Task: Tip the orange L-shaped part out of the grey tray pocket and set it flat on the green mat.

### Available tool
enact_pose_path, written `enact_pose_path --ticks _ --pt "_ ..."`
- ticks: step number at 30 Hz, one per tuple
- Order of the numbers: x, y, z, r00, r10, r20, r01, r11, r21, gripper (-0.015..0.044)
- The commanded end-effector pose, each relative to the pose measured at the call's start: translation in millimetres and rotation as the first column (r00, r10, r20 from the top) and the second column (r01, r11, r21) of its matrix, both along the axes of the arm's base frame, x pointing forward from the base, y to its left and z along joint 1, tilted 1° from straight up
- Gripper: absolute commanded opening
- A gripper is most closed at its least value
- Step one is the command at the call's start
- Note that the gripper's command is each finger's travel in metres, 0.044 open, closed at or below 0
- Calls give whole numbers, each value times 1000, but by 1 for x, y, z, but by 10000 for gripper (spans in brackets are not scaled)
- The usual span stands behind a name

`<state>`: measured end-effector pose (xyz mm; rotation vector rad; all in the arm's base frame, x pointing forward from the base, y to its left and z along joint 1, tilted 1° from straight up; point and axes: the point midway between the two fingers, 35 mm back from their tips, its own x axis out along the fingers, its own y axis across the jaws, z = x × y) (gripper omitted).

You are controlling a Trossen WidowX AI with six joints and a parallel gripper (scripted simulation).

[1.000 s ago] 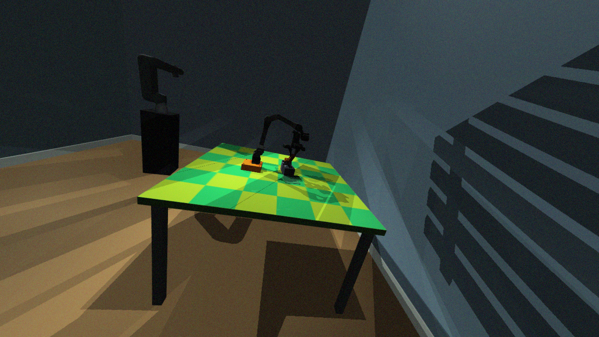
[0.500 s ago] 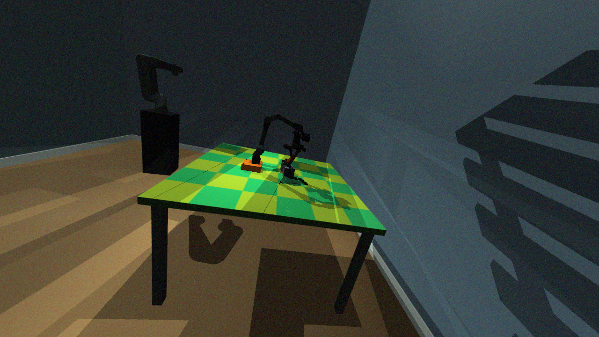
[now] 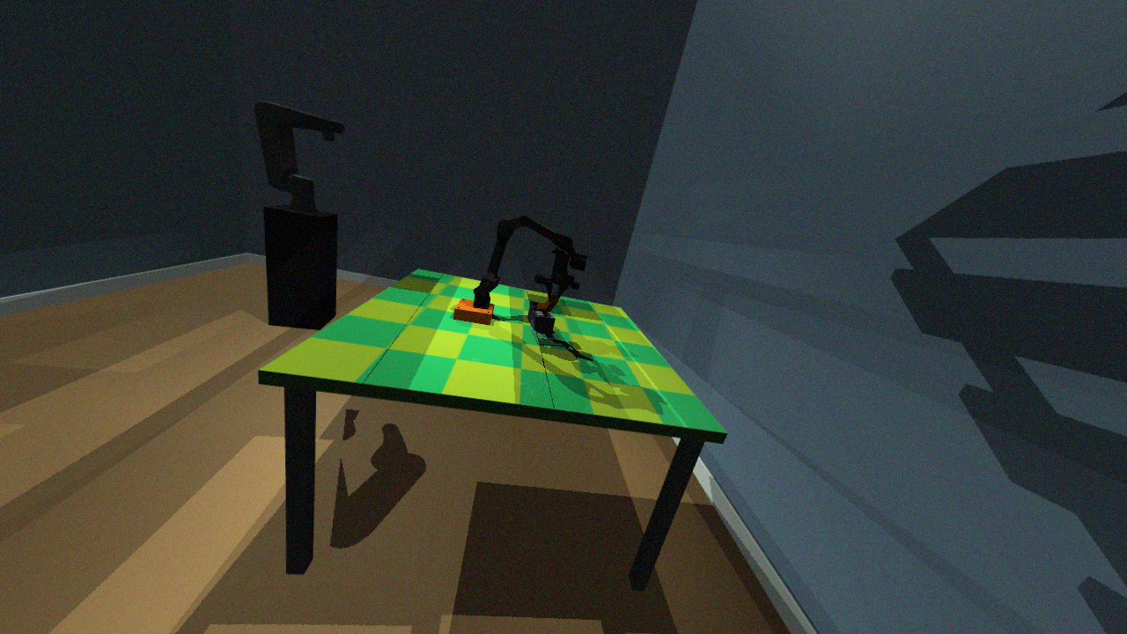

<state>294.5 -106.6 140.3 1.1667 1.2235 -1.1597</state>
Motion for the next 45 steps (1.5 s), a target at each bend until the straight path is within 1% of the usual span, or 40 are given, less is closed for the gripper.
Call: enact_pose_path --ticks 1,14,23,45 --pt "0 -19 -1 1000 2 -3 -2 1000 0 0" --pt "0 -71 0 1000 2 -3 -2 1000 -4 0" --pt "0 -72 -4 1000 2 -3 -2 1000 -4 0" --pt "0 -72 -39 1000 2 -3 -2 1000 -4 0"
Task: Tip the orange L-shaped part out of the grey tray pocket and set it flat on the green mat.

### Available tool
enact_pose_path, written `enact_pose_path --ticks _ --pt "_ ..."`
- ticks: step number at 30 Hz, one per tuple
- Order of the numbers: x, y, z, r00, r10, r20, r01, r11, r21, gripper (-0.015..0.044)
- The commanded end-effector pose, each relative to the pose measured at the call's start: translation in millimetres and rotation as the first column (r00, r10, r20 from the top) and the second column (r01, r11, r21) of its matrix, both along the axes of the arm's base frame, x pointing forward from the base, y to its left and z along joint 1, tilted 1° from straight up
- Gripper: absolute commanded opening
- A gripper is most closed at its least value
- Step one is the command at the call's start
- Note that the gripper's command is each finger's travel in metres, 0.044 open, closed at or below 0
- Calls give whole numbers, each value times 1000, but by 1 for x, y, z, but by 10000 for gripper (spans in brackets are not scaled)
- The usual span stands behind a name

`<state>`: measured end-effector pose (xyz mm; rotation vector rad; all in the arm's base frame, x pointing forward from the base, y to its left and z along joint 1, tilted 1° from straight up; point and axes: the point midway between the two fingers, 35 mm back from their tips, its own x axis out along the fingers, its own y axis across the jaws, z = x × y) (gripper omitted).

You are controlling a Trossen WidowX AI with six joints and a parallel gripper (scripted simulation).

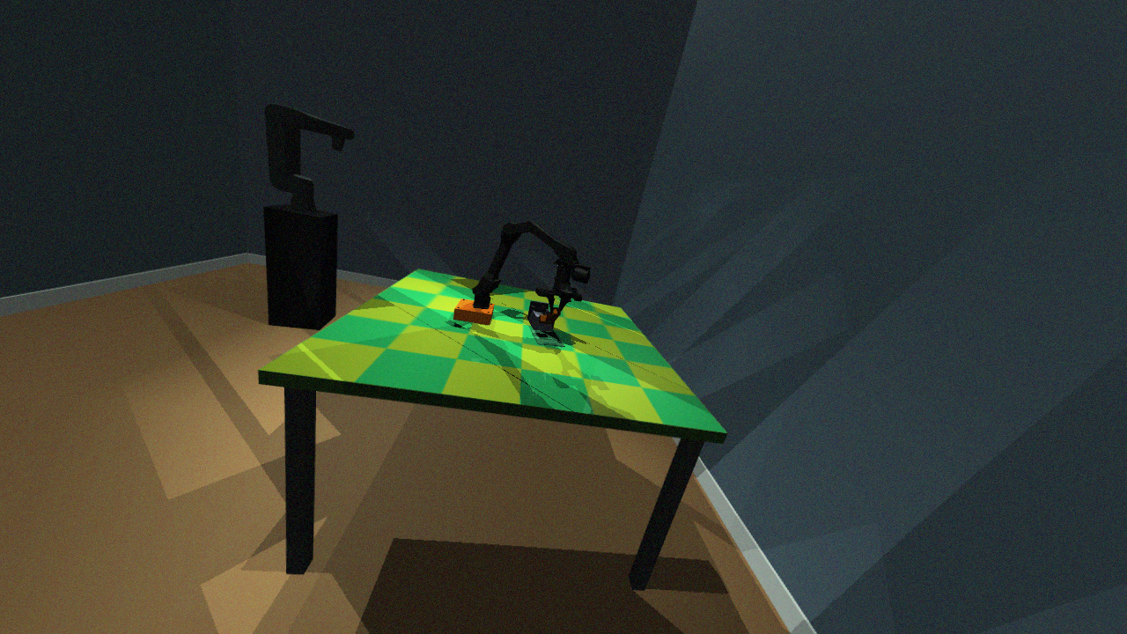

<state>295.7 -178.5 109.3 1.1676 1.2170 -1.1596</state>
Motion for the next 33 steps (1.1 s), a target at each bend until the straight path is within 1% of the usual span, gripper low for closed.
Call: enact_pose_path --ticks 1,26,33 --pt "-1 0 -10 1000 4 -8 -4 1000 -1 0" --pt "-1 -1 -48 1000 4 -8 -4 1000 -1 0" --pt "-1 -1 -51 1000 4 -8 -4 1000 -1 0"
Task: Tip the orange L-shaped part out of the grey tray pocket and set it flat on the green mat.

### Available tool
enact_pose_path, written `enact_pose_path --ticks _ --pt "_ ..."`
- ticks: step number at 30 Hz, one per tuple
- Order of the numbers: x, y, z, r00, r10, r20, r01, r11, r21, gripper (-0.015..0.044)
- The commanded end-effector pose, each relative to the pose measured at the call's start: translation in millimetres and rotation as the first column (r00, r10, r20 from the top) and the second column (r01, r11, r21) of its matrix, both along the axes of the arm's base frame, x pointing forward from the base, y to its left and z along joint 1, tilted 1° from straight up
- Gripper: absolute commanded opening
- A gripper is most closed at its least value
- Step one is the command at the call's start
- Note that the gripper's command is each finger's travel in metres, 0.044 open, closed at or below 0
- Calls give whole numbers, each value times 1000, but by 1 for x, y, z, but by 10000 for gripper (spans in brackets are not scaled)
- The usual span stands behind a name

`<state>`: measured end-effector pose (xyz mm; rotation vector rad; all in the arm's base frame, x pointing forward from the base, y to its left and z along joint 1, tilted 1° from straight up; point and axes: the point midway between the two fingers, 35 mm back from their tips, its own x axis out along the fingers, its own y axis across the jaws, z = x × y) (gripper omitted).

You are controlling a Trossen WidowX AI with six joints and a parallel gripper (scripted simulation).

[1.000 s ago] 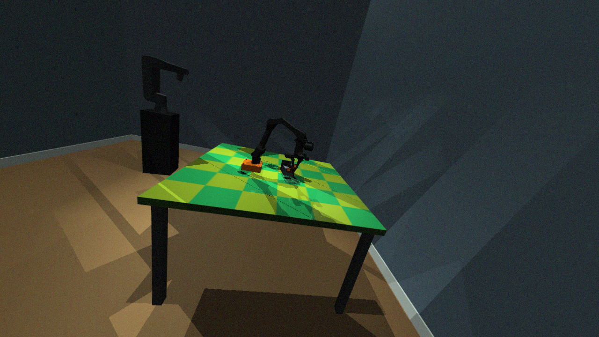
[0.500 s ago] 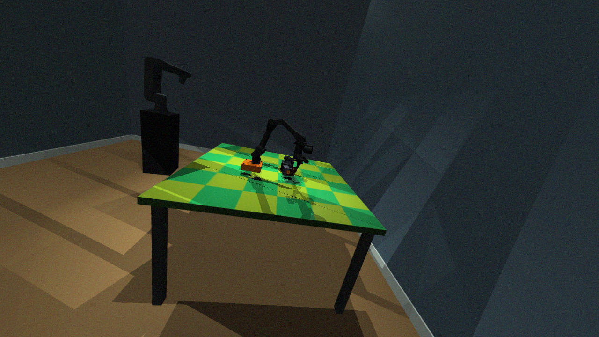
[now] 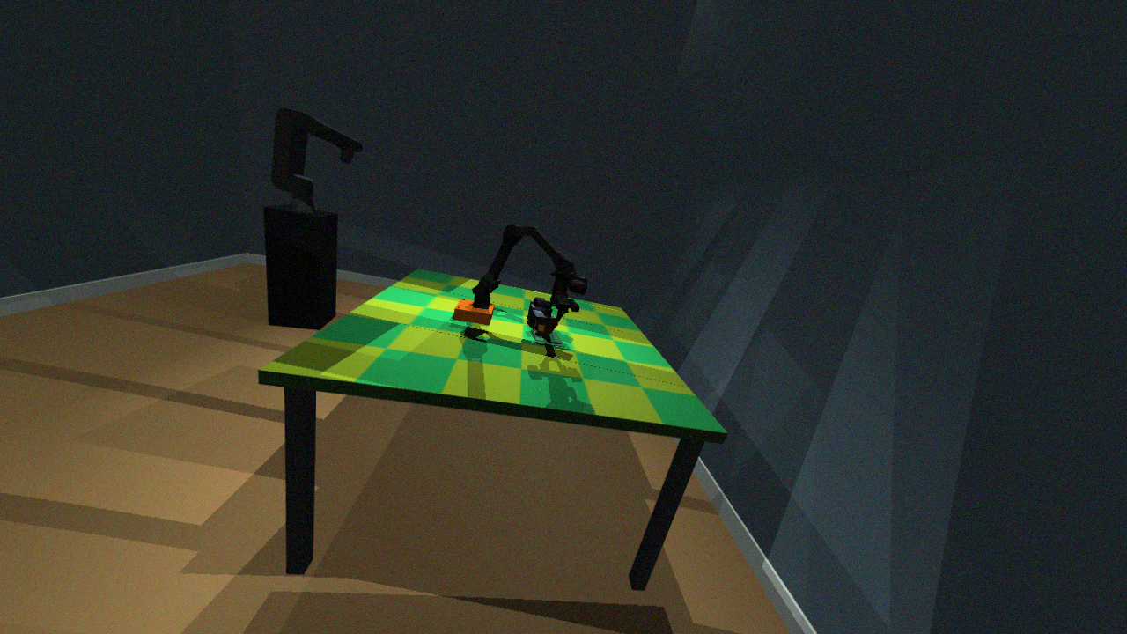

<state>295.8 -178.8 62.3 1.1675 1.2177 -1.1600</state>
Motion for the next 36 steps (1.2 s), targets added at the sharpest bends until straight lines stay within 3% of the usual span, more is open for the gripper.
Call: enact_pose_path --ticks 1,18,28,33,36 --pt "-1 0 -4 1000 4 -7 -4 1000 -1 0" --pt "-1 0 -3 1000 0 -5 0 1000 3 0" --pt "-1 0 -1 1000 0 -5 0 1000 3 262" --pt "2 -1 39 1000 2 -6 -2 1000 1 394" --pt "0 0 76 1000 3 -7 -3 1000 -1 400"
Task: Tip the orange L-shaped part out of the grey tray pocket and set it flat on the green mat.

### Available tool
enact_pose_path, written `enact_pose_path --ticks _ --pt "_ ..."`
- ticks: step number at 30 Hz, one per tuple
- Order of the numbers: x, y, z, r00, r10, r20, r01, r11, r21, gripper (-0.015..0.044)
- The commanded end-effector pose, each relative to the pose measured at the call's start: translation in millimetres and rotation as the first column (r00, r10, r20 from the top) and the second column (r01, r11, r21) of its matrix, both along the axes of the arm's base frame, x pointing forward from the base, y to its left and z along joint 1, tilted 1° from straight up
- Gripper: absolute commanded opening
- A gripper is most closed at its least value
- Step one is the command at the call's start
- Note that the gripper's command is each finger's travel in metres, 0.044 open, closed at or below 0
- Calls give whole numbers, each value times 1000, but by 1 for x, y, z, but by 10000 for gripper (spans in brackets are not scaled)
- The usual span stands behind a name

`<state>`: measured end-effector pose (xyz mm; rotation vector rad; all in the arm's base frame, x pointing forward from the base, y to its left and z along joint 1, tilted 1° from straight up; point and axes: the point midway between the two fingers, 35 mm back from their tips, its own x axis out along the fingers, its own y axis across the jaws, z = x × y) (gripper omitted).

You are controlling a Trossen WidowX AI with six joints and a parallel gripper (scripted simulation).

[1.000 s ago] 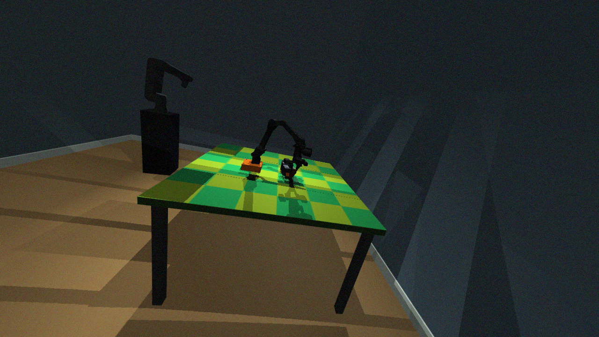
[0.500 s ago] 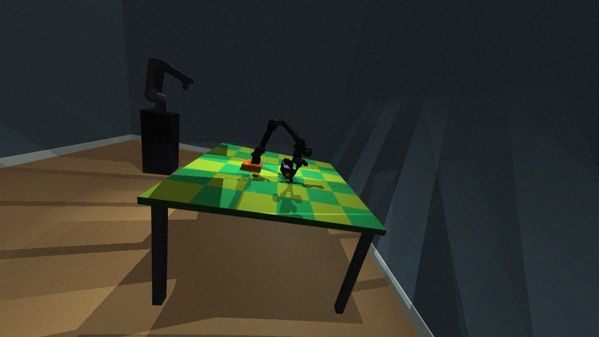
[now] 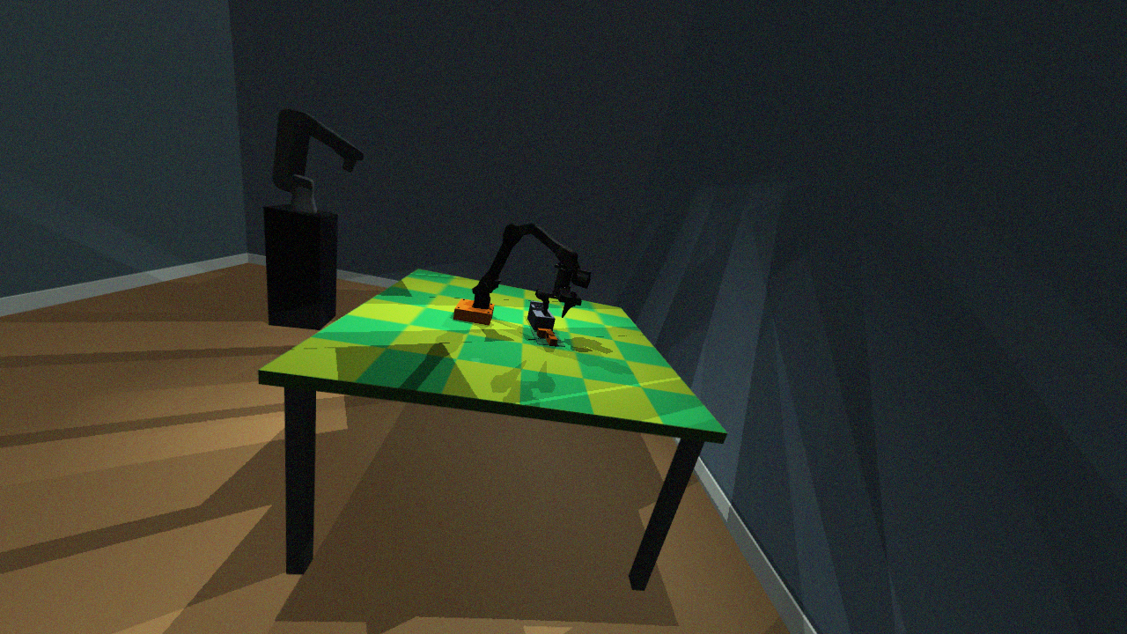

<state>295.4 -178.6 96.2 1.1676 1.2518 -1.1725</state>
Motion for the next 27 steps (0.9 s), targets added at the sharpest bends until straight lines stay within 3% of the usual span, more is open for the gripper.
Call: enact_pose_path --ticks 1,27 --pt "-1 0 49 1000 5 22 -4 1000 -19 400" --pt "1 0 46 1000 1 31 0 1000 -19 400"
